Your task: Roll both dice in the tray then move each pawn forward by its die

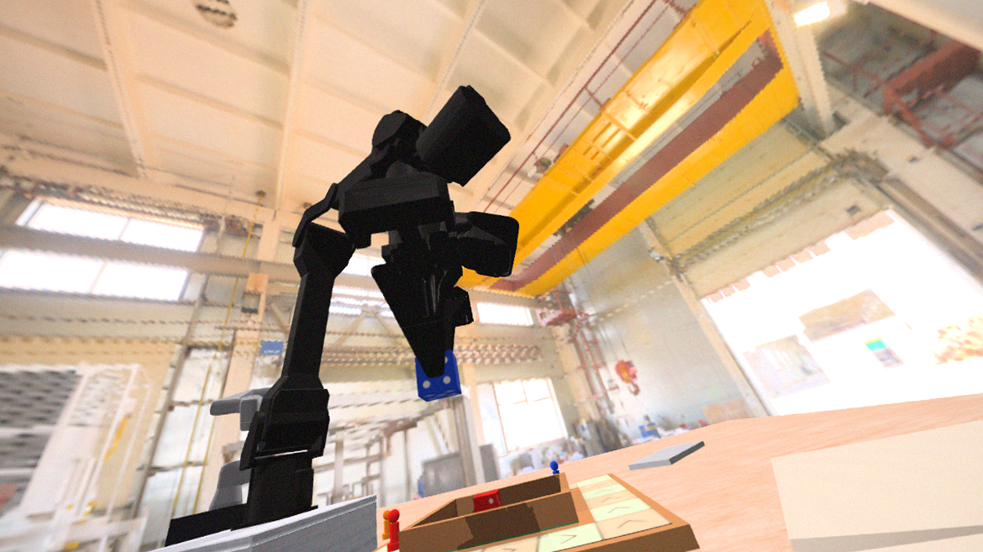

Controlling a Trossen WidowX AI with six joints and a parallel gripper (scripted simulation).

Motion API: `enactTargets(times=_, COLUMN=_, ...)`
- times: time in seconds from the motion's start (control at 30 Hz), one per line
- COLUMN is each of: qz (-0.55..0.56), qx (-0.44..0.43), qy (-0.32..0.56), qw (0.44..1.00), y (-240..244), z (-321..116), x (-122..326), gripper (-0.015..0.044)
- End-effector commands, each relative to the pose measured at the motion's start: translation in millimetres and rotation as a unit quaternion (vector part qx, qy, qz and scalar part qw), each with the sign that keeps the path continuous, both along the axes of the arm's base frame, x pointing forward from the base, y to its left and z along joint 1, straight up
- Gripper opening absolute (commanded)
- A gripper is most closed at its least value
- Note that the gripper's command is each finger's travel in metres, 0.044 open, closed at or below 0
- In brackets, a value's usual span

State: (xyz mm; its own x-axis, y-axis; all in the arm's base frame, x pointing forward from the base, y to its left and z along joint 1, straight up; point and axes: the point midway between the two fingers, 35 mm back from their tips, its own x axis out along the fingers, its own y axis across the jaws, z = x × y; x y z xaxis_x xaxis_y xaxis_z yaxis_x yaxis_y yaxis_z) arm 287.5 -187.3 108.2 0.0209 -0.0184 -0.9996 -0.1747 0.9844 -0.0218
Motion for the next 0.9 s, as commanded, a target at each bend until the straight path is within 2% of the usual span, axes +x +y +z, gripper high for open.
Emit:
enactTargets(times=0.0, qz=-0.009, qx=0.000, qy=-0.001, qw=1.000, y=23.8, z=-4.3, x=9.2, gripper=0.0000)
enactTargets(times=0.73, qz=-0.075, qx=0.007, qy=-0.003, qw=0.997, y=149.6, z=-35.7, x=21.7, gripper=0.0000)
enactTargets(times=0.87, qz=-0.080, qx=0.008, qy=-0.003, qw=0.997, y=157.9, z=-37.9, x=20.5, gripper=0.0000)
